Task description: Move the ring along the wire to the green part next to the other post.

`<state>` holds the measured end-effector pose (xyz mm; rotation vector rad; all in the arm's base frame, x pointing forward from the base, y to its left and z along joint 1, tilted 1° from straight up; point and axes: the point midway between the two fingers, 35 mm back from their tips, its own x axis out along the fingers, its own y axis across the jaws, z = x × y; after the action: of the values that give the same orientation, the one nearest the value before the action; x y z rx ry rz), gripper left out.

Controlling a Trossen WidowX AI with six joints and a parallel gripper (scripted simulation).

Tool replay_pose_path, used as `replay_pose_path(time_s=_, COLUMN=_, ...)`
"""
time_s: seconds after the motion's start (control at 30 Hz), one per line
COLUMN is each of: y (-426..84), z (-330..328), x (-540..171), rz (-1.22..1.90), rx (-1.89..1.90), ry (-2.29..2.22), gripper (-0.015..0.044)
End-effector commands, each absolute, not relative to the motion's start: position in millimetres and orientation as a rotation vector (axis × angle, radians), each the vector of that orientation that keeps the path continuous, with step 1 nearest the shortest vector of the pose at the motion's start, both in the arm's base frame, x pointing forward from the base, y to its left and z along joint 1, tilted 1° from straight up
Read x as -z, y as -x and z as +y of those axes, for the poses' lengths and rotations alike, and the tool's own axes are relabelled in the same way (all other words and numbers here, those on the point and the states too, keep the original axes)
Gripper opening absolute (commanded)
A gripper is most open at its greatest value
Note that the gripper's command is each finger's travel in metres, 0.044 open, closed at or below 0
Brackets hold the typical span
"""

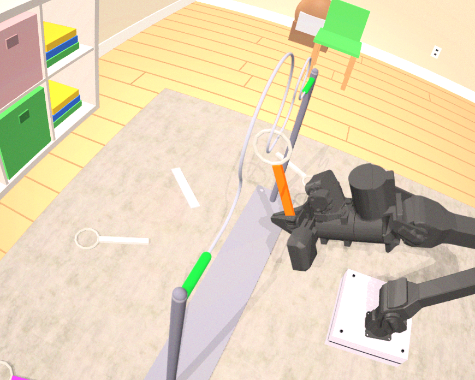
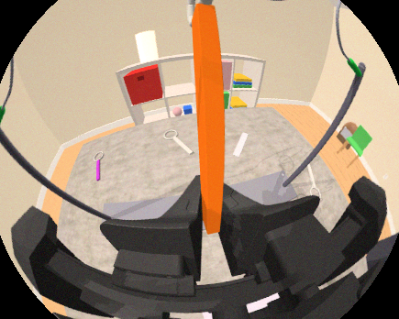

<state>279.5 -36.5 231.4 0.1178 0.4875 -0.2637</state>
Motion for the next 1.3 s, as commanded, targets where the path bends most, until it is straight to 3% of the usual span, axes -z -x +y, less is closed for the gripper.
replay_pose_path(time_s=0.0, y=-281, z=-29, x=-233, rz=0.485, rx=0.258, ry=-0.154, gripper=-0.0150)
replay_pose_path(time_s=1.27, y=-300, z=82, x=-302, rz=0.418, rx=0.015, ry=-0.962, gripper=-0.0150)
